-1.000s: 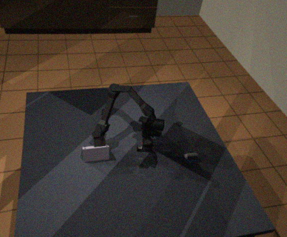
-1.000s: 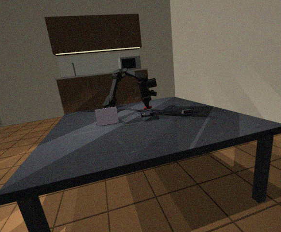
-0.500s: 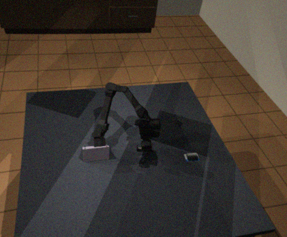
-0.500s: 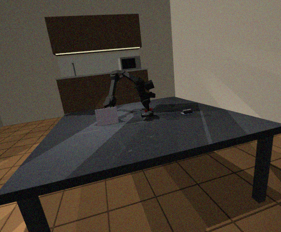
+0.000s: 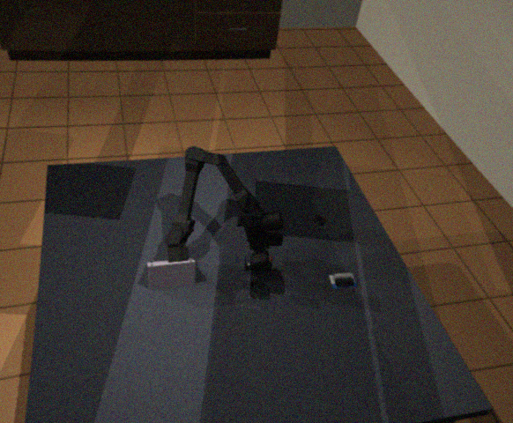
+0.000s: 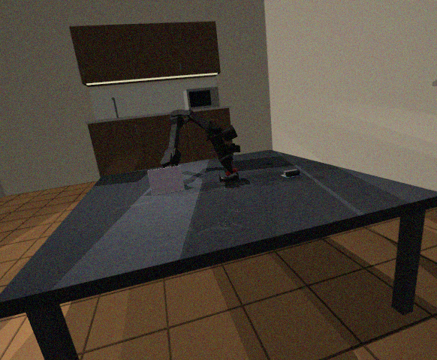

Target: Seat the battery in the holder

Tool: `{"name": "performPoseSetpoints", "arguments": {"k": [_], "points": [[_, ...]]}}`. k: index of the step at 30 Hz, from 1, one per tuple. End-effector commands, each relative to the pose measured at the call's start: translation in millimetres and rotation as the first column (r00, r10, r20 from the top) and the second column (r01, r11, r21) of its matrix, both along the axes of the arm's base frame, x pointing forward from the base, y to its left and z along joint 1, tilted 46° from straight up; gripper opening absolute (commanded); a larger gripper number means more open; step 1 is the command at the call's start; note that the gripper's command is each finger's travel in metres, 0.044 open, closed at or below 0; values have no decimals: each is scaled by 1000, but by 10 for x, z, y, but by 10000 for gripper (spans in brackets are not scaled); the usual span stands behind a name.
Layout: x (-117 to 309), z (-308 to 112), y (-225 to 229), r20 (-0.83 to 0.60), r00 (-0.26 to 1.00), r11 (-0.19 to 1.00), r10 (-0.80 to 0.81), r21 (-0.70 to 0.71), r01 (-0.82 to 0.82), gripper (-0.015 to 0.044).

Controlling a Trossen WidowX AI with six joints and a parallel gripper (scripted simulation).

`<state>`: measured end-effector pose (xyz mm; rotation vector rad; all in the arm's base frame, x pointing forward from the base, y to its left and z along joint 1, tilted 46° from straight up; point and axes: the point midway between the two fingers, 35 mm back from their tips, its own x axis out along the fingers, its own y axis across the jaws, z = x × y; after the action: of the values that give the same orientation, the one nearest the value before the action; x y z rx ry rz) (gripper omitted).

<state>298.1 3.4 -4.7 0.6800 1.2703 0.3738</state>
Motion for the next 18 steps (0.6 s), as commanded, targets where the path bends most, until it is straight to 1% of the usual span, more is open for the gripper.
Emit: {"name": "performPoseSetpoints", "arguments": {"k": [1, 18], "points": [[-9, -8, 13, 13, 1000, 1000, -17, -1, 17, 70], [-45, -48, 60, 76, 994, 996, -83, -11, 84, 70]]}}
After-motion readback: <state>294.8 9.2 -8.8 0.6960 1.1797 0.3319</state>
